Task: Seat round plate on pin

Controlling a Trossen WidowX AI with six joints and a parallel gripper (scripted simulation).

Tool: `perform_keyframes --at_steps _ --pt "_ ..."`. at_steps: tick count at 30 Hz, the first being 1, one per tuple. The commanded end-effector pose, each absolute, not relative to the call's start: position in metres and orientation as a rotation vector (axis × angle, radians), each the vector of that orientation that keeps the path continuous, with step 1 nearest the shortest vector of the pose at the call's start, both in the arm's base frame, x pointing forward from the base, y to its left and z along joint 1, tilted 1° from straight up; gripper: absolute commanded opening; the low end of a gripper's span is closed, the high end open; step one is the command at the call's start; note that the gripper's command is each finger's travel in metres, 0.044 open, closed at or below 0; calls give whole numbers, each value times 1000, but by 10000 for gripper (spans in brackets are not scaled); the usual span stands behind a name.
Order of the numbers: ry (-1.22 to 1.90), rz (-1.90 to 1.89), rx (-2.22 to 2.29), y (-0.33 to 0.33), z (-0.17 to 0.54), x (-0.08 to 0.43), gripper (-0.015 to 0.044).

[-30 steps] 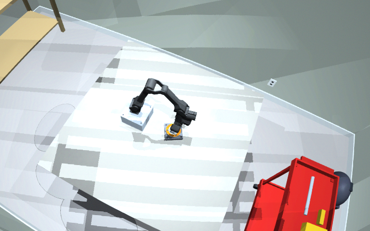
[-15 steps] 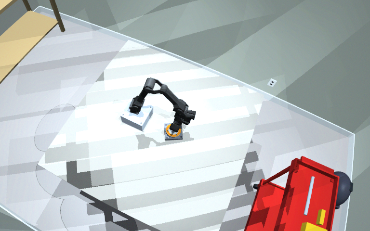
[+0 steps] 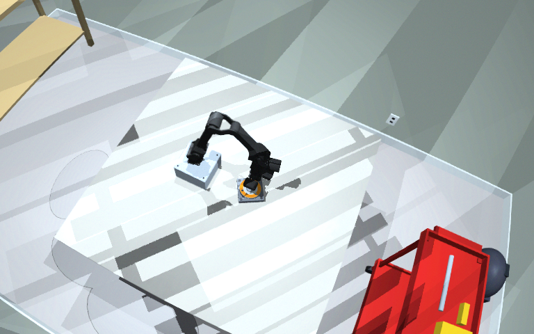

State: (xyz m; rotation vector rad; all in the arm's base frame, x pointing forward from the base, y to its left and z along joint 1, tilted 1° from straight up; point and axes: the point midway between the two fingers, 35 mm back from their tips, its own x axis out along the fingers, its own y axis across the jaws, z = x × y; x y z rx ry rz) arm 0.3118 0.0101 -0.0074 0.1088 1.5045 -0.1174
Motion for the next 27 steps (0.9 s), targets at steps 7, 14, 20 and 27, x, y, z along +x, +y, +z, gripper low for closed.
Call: perform_keyframes --at_steps 7,14,20,27 --pt "1520 -117 113 12 -9 300 0" --pt "1520 -117 113 11 -9 295 0" --pt "1521 -117 113 11 -9 292 0" --pt "1521 -117 113 10 -10 288 0"
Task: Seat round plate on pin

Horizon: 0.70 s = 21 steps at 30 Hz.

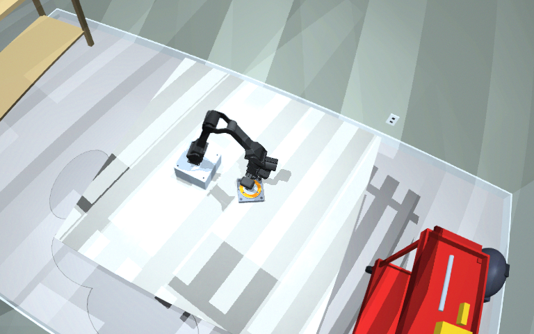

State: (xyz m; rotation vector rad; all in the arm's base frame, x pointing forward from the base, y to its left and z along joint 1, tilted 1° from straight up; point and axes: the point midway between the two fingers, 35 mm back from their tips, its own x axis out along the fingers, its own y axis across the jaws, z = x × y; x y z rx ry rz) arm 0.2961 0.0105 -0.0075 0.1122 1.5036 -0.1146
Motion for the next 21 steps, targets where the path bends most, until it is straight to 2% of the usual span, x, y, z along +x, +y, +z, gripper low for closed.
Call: perform_keyframes --at_steps 1,21 --pt "1521 -117 113 10 -10 287 0" --pt "1522 -117 112 4 -10 274 0"
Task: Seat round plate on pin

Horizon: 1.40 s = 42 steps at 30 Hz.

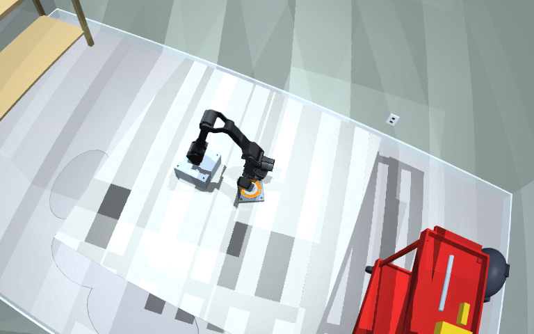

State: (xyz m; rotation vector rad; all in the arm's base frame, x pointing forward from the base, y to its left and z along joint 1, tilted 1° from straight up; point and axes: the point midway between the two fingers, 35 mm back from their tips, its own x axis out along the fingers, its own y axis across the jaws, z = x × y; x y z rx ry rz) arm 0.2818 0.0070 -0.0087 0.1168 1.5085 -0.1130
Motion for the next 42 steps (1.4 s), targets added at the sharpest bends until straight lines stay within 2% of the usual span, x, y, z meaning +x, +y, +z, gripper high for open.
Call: perform_keyframes --at_steps 1,42 --pt "1522 -117 112 3 -10 273 0" --pt "1523 -120 110 -35 -7 250 0"
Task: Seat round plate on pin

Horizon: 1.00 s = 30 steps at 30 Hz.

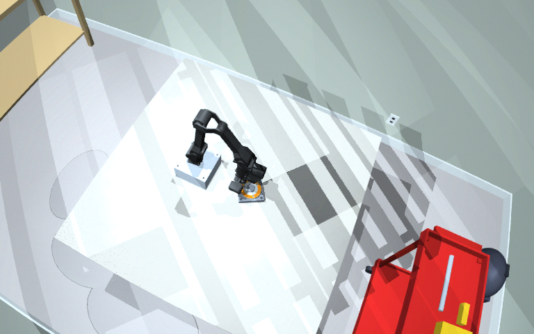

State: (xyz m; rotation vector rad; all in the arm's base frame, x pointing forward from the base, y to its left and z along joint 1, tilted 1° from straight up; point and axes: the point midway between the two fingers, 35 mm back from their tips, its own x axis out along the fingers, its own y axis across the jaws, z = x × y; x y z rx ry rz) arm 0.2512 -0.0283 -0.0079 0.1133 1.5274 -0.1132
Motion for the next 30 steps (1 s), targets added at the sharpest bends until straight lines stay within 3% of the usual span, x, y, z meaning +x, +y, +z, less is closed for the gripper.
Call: perform_keyframes --at_steps 1,21,30 --pt "1523 -120 110 -36 -6 250 0" --pt "1523 -121 109 -48 -7 250 0" --pt "1523 -120 109 -45 34 246 0"
